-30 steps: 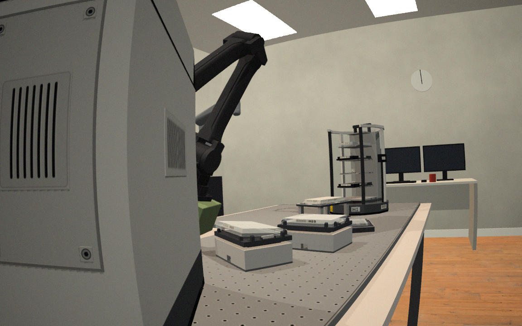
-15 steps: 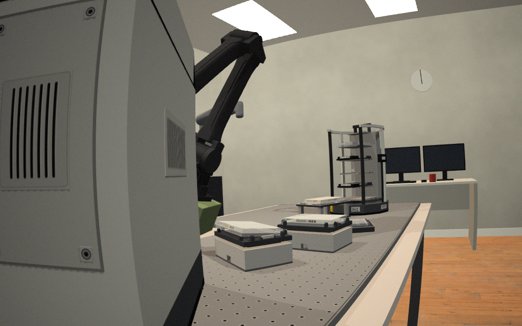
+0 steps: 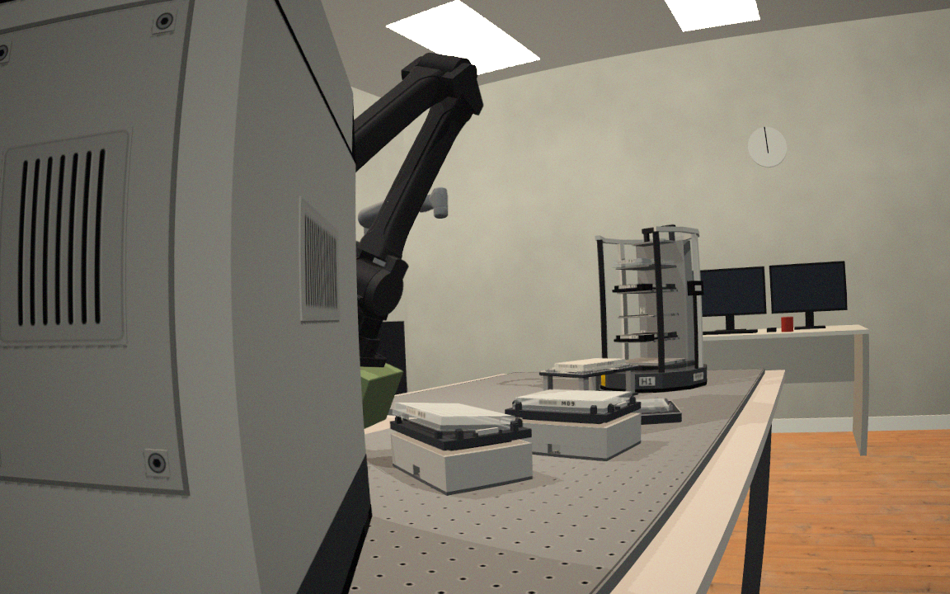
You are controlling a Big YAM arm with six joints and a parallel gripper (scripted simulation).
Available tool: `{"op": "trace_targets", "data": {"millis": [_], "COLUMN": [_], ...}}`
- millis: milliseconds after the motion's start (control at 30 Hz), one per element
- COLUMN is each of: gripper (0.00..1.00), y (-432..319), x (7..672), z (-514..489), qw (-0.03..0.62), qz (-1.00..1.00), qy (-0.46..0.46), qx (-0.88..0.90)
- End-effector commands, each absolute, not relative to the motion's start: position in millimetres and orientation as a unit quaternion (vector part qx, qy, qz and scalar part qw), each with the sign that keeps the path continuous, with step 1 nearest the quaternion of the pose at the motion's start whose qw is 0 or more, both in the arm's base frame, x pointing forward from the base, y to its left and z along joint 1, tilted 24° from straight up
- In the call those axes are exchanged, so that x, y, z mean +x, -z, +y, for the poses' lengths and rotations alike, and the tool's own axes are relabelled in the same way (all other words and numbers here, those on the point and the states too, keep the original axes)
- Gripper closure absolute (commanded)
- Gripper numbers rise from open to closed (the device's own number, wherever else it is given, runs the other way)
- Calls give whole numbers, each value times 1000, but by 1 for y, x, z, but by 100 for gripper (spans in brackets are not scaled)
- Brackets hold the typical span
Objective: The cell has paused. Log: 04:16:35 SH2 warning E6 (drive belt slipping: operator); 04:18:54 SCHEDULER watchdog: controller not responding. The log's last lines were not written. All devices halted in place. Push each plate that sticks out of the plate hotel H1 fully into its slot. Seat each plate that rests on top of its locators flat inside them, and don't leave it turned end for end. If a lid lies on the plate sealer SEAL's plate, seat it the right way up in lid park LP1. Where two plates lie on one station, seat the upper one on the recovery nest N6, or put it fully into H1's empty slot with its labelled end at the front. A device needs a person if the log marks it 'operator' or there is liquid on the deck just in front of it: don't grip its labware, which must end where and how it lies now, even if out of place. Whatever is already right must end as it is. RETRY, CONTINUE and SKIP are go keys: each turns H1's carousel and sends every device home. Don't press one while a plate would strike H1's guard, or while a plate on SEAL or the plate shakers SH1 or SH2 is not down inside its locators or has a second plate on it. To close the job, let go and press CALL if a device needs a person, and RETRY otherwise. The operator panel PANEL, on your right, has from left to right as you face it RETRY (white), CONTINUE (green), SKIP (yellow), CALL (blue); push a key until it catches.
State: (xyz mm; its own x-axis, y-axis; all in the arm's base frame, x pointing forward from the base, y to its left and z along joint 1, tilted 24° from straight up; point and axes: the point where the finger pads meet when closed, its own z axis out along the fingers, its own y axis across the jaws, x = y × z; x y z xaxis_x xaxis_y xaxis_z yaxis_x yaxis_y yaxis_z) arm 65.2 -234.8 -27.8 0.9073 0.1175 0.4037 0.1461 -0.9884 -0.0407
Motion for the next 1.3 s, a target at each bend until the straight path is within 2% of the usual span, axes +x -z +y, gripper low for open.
{"op": "trace_targets", "data": {"millis": [0,1267], "gripper": [100,100], "y": [33,29], "x": [70,68], "z": [-230,-245], "qw": [39,26], "qz": [-68,-69], "qy": [205,204], "qx": [-976,-976]}}
